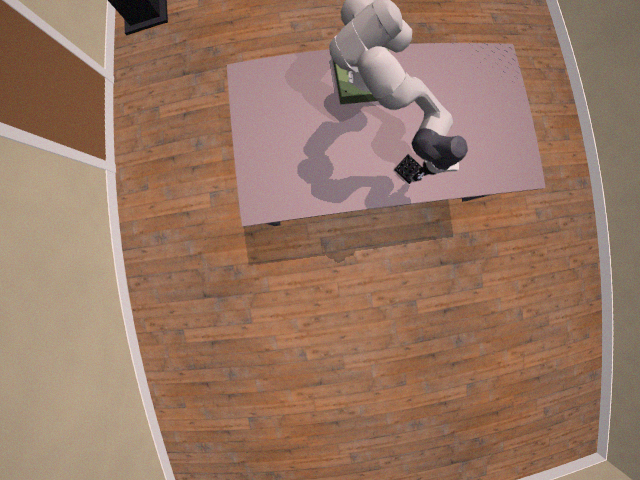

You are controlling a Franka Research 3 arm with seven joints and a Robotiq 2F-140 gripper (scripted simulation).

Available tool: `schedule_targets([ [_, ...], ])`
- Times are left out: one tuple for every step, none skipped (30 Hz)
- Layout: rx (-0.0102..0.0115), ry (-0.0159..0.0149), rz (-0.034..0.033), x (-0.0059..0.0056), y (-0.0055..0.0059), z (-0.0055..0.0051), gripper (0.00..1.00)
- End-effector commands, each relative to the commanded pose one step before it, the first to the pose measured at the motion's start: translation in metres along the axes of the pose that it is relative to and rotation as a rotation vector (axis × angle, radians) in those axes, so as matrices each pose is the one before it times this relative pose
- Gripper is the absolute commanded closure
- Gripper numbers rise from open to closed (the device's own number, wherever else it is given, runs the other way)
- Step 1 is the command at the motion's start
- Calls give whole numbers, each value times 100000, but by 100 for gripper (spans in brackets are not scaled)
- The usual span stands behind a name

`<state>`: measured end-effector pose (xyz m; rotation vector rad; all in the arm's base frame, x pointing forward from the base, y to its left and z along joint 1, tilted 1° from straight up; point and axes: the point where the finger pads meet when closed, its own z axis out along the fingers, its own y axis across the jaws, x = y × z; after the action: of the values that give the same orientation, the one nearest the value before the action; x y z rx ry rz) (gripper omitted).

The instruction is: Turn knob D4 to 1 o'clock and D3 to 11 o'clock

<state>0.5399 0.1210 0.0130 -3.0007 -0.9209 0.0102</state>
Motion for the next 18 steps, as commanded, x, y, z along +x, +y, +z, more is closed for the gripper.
schedule_targets([
  [302, -1307, -1141, -467, -42, -193, 88],
  [0, 0, 0, 0, 0, -75, 88],
  [0, 0, 0, 0, 0, -42, 88],
  [0, 0, 0, 0, 0, -17, 88],
  [0, 0, 0, 0, 0, -3, 88],
  [0, 0, 0, 0, 0, 0, 88],
  [0, 0, 0, 0, 0, 0, 88],
  [0, 0, 0, 0, 0, 0, 88],
  [0, 0, 0, 0, 0, 0, 88],
  [0, 0, 0, 0, 0, 0, 88],
  [0, 0, 0, 0, 0, 0, 88],
  [0, 0, 0, 0, 0, 0, 88],
  [0, 0, 0, 0, 0, 0, 88],
  [0, 0, 0, 0, 0, 0, 88],
  [0, 0, 0, 0, 0, -3, 0],
  [0, 0, 0, 0, 0, 0, 0],
  [0, 0, 0, 0, 0, 0, 0],
  [0, 0, 0, 0, 0, -22, 0],
])
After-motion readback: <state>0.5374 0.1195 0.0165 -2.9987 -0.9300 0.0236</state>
